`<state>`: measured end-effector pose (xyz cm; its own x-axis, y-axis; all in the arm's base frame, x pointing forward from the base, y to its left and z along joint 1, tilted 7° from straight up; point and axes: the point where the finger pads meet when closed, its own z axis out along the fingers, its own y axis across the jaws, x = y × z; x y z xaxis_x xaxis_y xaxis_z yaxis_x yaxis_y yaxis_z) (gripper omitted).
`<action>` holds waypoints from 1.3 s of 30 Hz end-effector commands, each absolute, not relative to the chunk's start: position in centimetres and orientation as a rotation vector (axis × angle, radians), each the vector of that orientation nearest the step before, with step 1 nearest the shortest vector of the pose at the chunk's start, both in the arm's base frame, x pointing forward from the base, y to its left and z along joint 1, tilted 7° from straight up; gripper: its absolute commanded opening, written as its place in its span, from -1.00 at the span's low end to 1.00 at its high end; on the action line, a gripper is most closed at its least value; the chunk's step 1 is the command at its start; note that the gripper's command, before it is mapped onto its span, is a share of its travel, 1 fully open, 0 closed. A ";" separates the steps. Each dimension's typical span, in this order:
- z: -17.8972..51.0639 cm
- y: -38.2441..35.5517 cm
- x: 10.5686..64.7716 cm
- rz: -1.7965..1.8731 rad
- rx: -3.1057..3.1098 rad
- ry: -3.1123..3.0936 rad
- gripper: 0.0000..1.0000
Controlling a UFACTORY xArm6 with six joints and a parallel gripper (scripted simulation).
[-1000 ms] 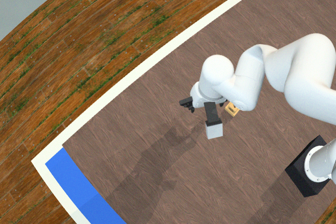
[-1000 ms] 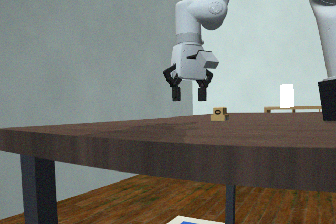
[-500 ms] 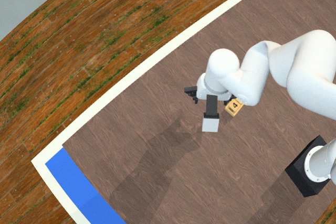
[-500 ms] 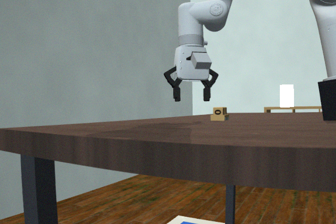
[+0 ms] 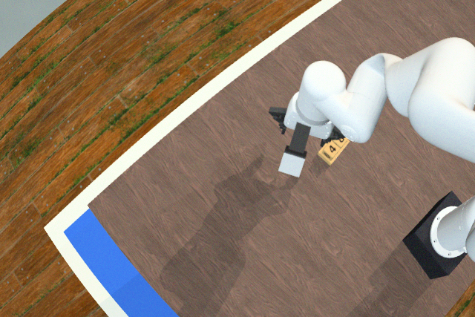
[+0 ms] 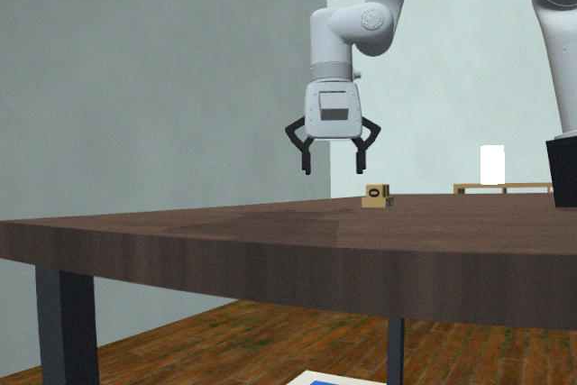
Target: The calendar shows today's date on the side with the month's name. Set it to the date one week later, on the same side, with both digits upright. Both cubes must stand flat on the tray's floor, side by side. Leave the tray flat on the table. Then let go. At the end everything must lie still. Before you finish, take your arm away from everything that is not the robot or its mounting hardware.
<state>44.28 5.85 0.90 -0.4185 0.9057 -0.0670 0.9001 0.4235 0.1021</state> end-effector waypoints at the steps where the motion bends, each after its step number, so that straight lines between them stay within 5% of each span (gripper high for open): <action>1: 1.1 5.5 44.4 0.078 1.640 2.541 1.00; 39: 1.2 0.6 44.5 0.131 2.367 1.914 1.00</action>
